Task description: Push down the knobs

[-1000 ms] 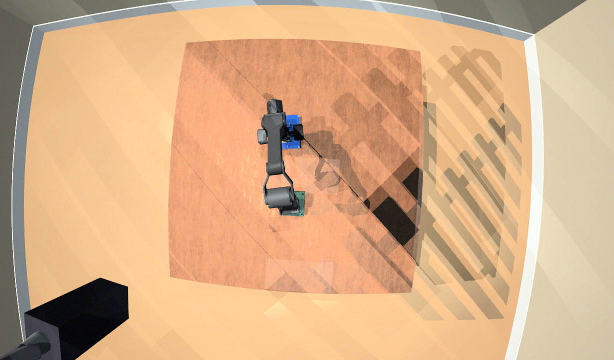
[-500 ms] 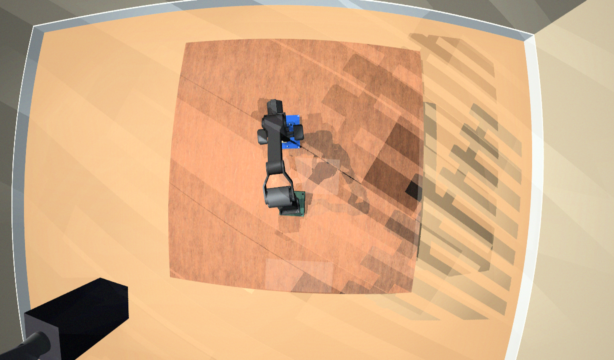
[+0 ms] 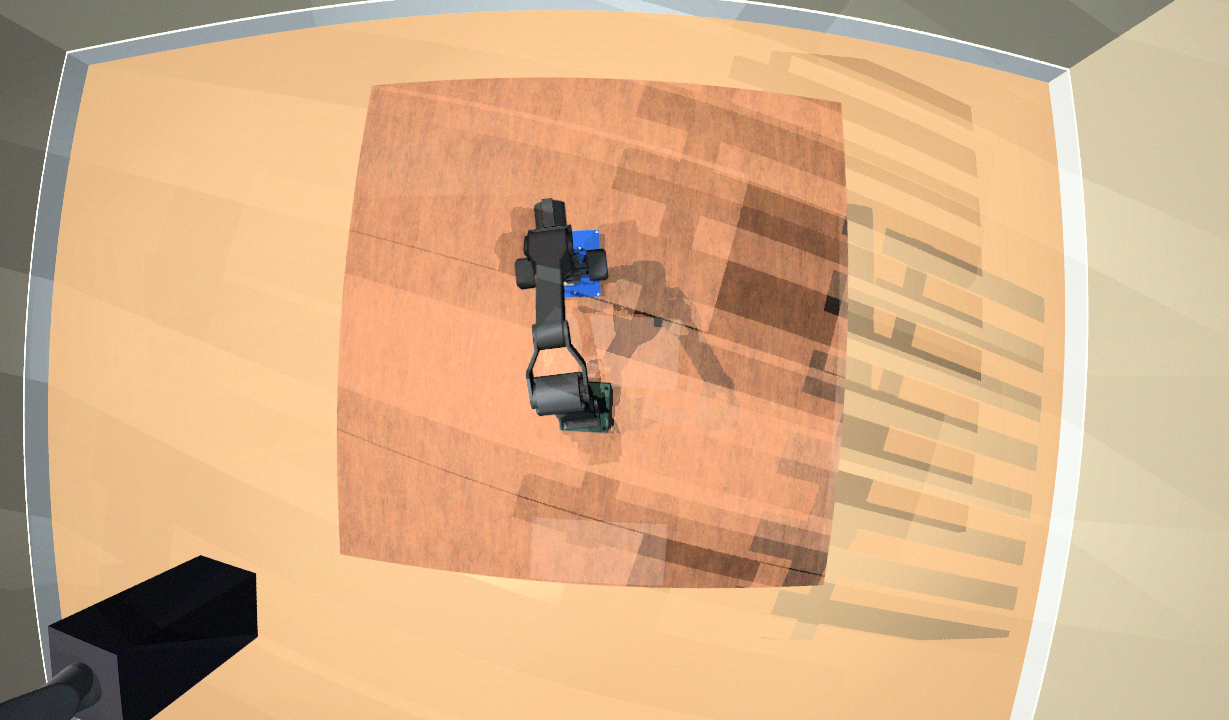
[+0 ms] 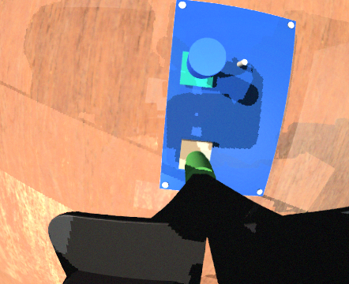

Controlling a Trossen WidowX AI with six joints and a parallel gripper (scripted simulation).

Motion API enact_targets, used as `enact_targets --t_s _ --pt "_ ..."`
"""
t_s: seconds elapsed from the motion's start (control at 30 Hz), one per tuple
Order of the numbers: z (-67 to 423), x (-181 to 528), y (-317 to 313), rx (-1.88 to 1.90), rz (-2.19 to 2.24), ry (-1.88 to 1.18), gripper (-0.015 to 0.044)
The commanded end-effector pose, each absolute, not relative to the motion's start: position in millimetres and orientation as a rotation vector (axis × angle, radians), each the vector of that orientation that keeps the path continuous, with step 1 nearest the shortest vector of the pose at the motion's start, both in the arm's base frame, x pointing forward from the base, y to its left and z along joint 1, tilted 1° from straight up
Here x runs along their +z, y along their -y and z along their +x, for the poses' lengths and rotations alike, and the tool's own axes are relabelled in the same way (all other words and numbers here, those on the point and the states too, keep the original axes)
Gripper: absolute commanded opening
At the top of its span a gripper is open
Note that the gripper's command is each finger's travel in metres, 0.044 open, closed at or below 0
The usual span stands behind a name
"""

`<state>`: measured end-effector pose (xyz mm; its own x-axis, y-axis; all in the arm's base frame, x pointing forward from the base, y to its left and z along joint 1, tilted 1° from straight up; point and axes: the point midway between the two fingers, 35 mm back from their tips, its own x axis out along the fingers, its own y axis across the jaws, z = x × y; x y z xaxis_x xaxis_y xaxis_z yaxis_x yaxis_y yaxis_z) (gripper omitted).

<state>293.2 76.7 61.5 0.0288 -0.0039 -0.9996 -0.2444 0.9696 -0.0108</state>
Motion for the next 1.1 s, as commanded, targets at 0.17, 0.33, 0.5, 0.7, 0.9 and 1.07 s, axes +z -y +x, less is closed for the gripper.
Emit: enact_targets --t_s 0.17,0.33,0.5,0.7,0.9,1.07 --pt "293.3 59.5 -75.8 0.187 -0.205 -1.534 0.0" --pt "293.3 59.5 -75.8 0.187 -0.205 -1.534 0.0" --pt "293.3 59.2 -75.8 0.187 -0.205 -1.534 0.0" --pt "293.3 57.5 -75.8 0.187 -0.205 -1.534 0.0" --pt "293.3 57.5 -75.8 0.187 -0.205 -1.534 0.0" --pt "293.4 56.3 -75.8 0.187 -0.205 -1.534 0.0"
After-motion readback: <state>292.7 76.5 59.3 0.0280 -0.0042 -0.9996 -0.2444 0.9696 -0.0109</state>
